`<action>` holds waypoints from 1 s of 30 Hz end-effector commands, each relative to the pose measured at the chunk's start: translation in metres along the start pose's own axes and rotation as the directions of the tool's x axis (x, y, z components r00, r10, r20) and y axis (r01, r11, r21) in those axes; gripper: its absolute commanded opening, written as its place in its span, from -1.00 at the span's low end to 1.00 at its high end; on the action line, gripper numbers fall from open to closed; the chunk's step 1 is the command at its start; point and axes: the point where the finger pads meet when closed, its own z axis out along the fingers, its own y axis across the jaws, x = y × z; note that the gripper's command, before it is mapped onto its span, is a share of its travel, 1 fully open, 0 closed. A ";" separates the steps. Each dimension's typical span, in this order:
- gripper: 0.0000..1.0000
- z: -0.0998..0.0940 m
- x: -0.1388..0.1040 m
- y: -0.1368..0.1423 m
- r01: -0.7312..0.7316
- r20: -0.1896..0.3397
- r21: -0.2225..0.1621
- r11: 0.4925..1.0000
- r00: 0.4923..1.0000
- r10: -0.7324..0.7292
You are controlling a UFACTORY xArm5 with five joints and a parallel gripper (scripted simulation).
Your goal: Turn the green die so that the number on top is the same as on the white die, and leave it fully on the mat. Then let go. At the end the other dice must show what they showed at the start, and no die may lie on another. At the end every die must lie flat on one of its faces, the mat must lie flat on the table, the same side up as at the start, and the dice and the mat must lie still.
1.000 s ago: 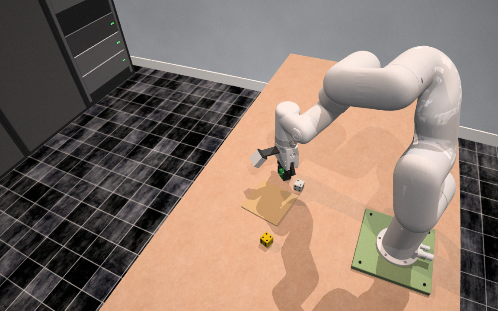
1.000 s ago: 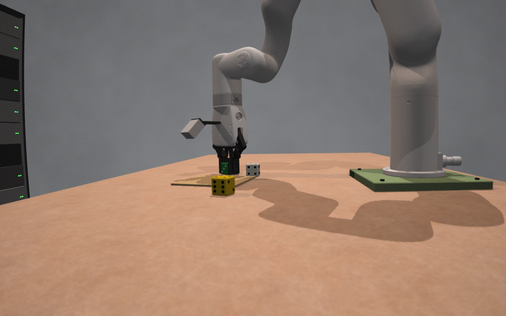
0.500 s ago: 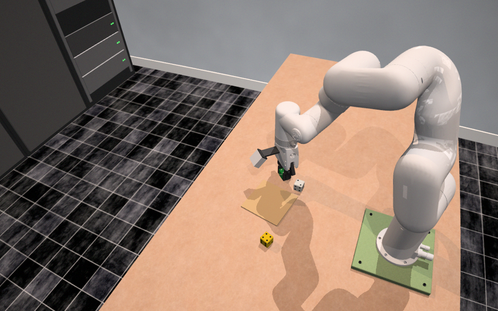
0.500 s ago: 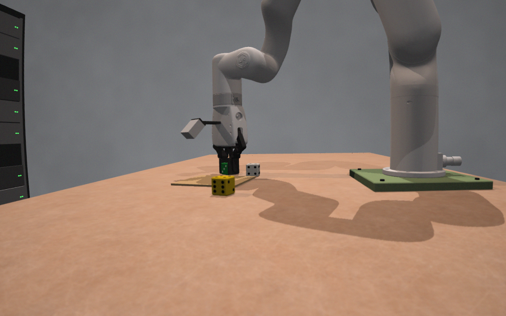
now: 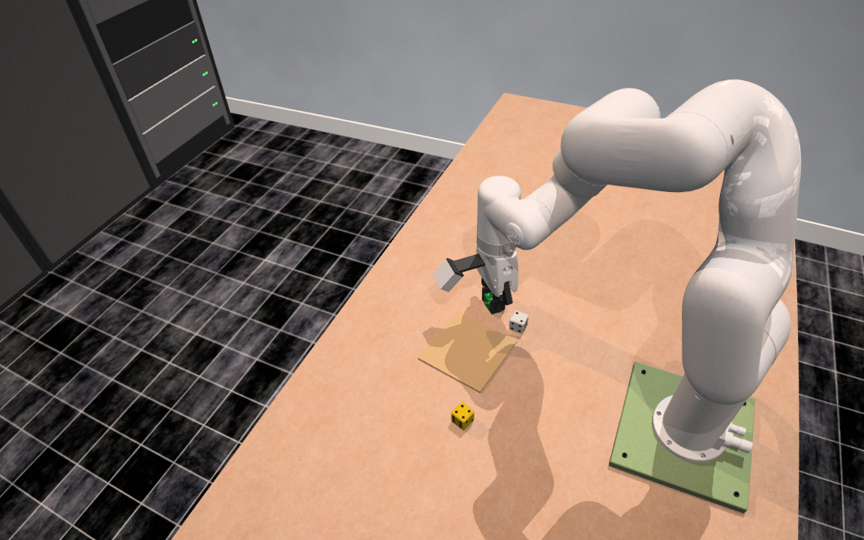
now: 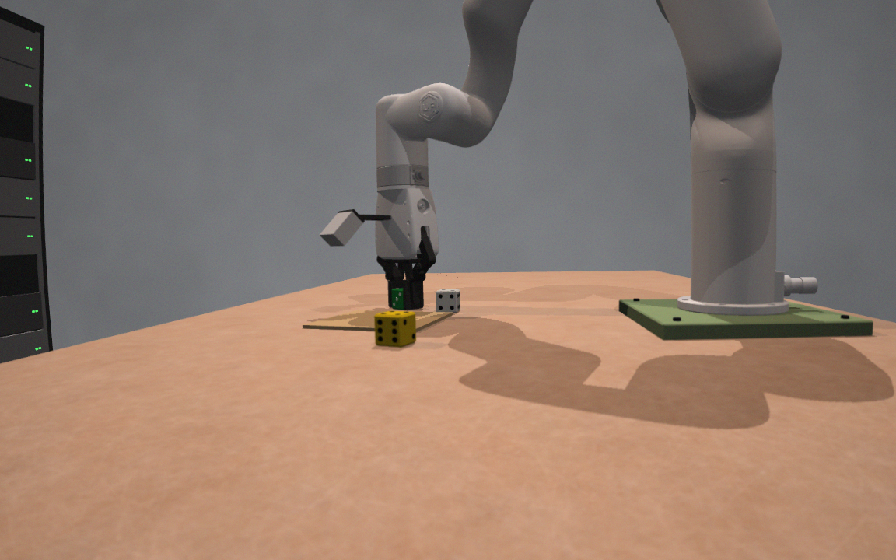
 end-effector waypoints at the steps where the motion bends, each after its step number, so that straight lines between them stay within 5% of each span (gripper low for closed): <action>1: -0.47 -0.001 0.001 0.001 0.000 -0.001 -0.003 1.000 1.000 0.000; 8: -0.47 -0.012 0.001 0.001 0.000 -0.001 -0.003 1.000 1.000 0.000; 23: -0.47 -0.094 0.000 0.001 0.000 -0.001 -0.003 1.000 1.000 0.000; 30: -0.47 -0.101 0.000 0.001 0.000 -0.001 -0.003 1.000 1.000 0.000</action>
